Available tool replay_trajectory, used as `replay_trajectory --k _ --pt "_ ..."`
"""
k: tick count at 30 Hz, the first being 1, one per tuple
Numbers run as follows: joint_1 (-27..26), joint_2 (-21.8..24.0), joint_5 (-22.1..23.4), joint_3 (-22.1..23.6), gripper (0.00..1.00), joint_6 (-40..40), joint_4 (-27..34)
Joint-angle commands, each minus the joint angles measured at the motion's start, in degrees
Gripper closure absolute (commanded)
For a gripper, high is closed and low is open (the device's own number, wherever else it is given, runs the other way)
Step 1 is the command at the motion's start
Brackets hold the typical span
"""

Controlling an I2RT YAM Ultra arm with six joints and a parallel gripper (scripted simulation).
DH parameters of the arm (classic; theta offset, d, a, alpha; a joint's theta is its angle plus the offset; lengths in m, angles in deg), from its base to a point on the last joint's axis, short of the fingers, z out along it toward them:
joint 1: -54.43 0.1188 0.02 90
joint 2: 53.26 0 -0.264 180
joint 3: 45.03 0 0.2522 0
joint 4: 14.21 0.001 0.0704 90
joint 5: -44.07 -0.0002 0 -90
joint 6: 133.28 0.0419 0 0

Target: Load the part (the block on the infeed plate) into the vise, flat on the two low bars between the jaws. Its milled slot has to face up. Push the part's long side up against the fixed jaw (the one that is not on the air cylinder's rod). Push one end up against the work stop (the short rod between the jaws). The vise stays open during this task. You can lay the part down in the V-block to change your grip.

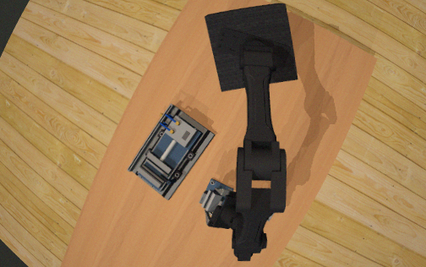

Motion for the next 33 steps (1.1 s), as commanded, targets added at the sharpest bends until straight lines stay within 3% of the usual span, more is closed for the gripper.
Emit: replay_trajectory --k 1,14,28,31,33 --pt "-1.0 2.4 0.7 0.7 0.19 -0.8 -0.9" --pt "-1.8 4.1 3.3 2.0 0.19 -2.6 -3.1" --pt "-3.7 7.0 8.7 6.5 0.19 -5.7 -6.9" --pt "-3.9 7.5 9.2 5.1 0.19 -6.1 -7.4" --pt "-4.2 7.7 10.2 7.4 0.19 -6.5 -7.8"
